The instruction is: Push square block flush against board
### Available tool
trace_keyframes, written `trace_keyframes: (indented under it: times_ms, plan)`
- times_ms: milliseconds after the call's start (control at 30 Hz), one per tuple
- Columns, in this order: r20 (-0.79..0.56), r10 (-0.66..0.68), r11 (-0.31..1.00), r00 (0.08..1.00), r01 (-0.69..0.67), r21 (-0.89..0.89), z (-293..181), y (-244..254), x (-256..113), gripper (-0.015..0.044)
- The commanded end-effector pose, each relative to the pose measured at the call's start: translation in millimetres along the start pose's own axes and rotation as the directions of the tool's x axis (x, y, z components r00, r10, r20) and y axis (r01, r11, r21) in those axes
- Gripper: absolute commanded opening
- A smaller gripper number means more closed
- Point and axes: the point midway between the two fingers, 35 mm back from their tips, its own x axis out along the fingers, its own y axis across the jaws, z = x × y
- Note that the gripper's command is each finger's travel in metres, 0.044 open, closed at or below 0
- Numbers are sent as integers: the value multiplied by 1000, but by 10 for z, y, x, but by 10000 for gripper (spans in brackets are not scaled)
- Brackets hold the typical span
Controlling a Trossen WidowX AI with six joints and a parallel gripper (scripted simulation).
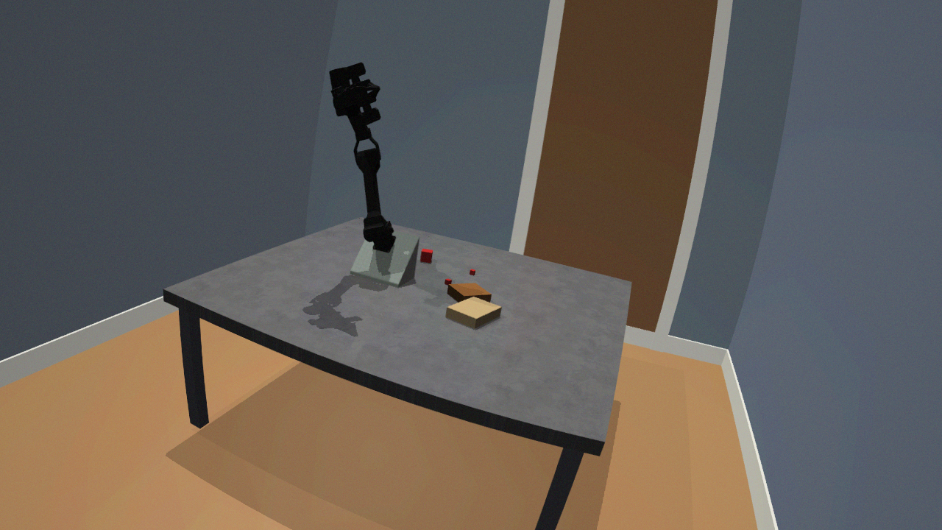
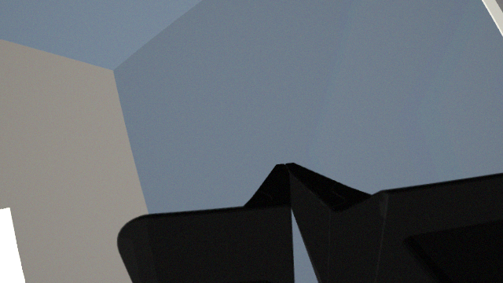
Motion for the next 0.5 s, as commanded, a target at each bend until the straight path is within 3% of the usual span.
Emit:
trace_keyframes:
  times_ms: [0, 467]
  plan:
    - [20, -30, 1000, 999, 30, 7, 234, -113, 98, 0]
    - [69, -170, 985, 983, 172, -12, 874, -657, 400, 0]
